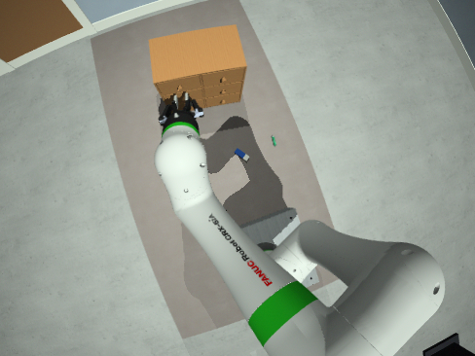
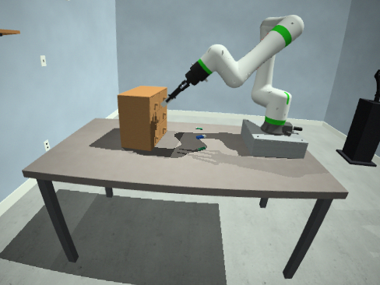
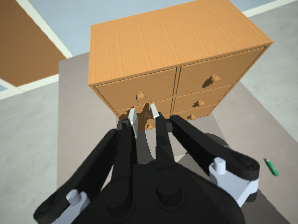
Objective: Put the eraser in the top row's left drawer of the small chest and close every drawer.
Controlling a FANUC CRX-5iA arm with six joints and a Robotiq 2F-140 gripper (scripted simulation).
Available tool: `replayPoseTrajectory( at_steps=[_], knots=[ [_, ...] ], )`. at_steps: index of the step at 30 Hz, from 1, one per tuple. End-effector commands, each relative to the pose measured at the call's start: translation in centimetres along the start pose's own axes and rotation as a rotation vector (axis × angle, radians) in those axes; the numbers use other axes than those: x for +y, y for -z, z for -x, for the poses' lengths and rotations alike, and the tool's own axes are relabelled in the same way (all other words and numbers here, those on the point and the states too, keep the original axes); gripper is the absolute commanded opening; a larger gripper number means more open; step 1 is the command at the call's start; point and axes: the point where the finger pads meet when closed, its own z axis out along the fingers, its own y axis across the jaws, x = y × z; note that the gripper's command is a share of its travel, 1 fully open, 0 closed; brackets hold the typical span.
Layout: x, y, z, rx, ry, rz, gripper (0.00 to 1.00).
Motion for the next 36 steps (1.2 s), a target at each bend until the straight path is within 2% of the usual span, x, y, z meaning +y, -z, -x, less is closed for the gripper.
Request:
replayPoseTrajectory(
  at_steps=[1, 15, 36],
  knots=[
    [0.0, 0.0, 0.0, 0.0, 0.0, 0.0, 0.2],
    [0.0, -0.3, -0.4, 0.0, 0.0, 0.0, 0.2],
    [0.0, -2.3, -2.4, 0.0, 0.0, 0.0, 0.2]
  ],
)
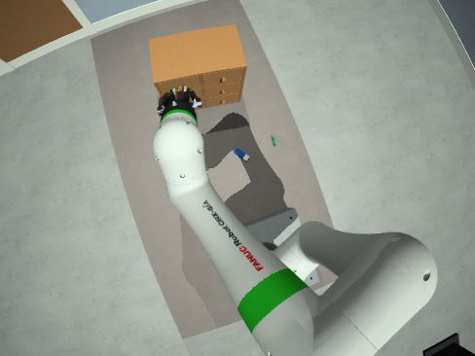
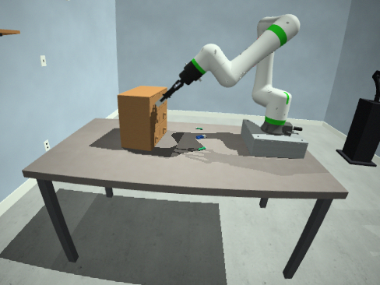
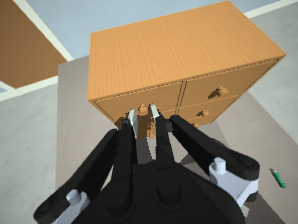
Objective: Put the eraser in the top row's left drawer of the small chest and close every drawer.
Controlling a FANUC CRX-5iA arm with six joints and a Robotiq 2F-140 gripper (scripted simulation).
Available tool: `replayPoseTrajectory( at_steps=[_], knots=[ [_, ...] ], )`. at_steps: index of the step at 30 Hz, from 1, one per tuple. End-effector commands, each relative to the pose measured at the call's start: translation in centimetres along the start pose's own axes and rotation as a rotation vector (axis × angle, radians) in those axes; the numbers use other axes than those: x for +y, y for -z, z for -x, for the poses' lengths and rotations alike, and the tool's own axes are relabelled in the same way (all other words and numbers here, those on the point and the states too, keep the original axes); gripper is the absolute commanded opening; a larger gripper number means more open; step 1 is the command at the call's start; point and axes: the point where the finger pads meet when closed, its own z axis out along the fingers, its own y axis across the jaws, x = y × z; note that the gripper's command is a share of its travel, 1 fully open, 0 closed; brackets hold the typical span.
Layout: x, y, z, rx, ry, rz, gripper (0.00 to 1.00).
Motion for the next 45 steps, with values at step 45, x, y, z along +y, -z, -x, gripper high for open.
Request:
replayPoseTrajectory(
  at_steps=[45],
  knots=[
    [-0.01, -0.25, -0.29, 0.0, 0.0, 0.0, 0.08]
  ],
)
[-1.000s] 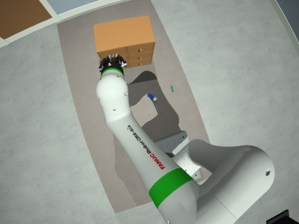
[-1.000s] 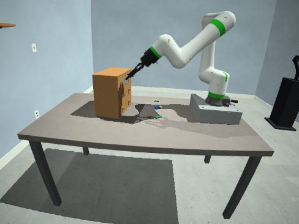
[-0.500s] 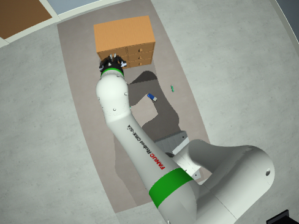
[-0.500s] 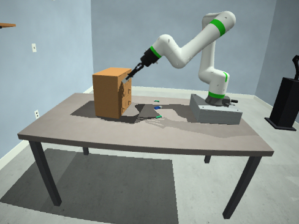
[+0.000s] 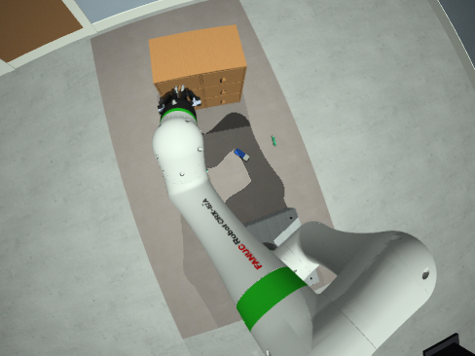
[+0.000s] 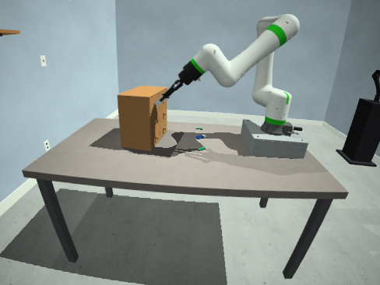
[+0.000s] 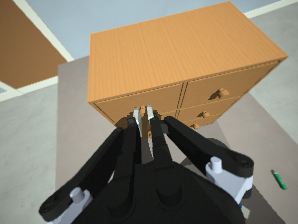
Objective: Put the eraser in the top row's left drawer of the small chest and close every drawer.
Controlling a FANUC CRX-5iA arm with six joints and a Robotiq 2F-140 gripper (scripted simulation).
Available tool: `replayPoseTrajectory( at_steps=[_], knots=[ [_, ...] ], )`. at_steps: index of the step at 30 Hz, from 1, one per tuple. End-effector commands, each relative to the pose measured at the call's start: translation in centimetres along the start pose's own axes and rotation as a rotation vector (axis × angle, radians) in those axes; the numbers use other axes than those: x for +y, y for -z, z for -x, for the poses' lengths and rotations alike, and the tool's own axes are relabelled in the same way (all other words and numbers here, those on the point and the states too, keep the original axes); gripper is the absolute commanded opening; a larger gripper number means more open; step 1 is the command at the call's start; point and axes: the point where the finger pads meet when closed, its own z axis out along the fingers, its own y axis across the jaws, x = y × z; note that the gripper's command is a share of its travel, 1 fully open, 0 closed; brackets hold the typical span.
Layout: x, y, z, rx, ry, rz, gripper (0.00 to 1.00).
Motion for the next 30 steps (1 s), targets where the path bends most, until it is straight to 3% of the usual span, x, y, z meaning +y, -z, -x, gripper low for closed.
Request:
replayPoseTrajectory(
  at_steps=[1, 30],
  knots=[
    [0.0, 0.01, -0.02, 0.0, 0.0, 0.0, 0.08],
    [0.0, 0.65, 0.63, 0.0, 0.0, 0.0, 0.08]
  ],
)
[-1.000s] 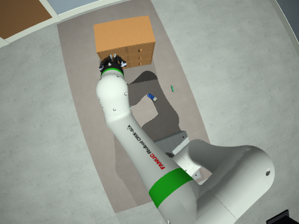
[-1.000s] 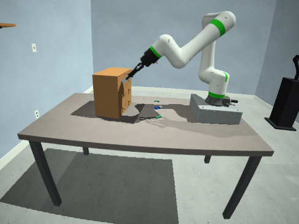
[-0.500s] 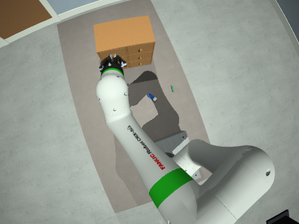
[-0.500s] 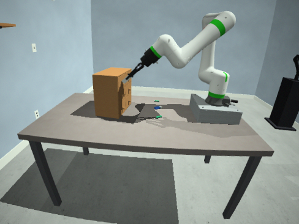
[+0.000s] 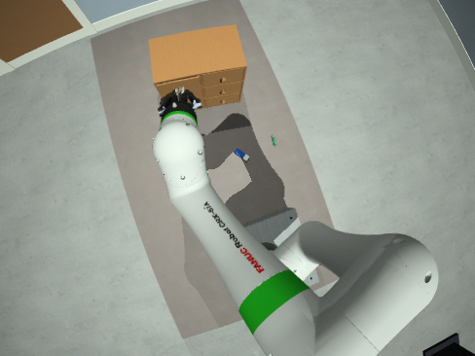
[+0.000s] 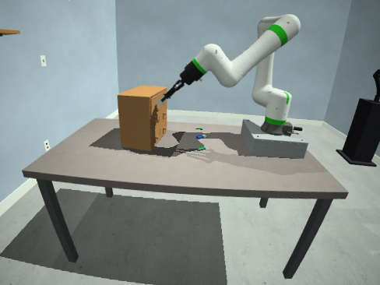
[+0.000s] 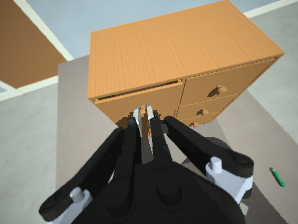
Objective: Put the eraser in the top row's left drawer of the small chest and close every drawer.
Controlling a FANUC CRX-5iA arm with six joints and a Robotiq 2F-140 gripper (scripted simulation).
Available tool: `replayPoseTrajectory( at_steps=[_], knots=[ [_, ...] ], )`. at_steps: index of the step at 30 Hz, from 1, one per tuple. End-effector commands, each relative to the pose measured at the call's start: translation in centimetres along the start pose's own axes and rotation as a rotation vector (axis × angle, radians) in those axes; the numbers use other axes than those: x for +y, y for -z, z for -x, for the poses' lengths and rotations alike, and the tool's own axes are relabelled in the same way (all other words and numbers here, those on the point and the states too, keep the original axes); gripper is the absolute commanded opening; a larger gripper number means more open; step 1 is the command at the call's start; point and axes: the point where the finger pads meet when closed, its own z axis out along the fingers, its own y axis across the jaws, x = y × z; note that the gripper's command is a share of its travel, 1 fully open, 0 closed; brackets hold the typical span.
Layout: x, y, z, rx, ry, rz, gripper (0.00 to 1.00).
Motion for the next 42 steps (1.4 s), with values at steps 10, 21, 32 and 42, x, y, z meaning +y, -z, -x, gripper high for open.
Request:
replayPoseTrajectory(
  at_steps=[10, 21, 32, 42],
  knots=[
    [0.0, 0.8, 0.7, 0.0, 0.0, 0.0, 0.08],
    [0.0, 1.9, 1.9, 0.0, 0.0, 0.0, 0.08],
    [0.0, 2.8, 2.8, 0.0, 0.0, 0.0, 0.08],
    [0.0, 3.5, 3.5, 0.0, 0.0, 0.0, 0.08]
  ],
)
